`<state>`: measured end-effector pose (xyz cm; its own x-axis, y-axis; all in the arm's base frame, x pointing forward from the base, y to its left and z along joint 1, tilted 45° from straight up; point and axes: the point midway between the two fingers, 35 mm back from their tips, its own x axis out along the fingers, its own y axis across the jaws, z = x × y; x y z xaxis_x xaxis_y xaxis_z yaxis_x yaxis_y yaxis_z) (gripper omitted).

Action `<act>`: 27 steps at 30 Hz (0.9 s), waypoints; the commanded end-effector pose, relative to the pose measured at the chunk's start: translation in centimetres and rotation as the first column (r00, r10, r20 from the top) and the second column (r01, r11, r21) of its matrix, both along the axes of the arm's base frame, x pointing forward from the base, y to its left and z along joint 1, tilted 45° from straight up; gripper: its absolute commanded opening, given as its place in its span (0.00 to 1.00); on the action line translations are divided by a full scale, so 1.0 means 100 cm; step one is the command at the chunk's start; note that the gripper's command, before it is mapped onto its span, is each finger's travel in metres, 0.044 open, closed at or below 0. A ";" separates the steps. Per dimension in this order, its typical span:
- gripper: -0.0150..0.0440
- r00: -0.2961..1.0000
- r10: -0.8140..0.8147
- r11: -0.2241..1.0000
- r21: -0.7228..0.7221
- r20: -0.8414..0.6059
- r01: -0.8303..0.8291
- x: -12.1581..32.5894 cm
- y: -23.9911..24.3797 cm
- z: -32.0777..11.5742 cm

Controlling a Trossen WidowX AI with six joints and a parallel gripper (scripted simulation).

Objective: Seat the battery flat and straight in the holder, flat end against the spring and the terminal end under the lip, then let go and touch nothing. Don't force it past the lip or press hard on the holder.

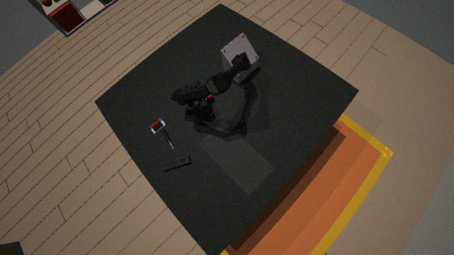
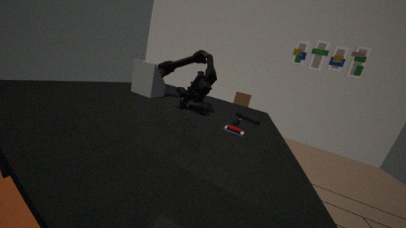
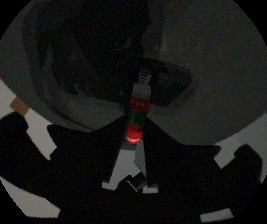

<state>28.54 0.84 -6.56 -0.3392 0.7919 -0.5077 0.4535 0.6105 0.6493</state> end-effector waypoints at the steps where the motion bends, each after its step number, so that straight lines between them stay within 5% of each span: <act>1: 0.37 1.000 0.014 1.000 0.007 -0.006 -0.014 0.001 0.000 -0.001; 27: 0.37 1.000 0.017 1.000 0.007 -0.007 -0.017 0.015 -0.004 -0.006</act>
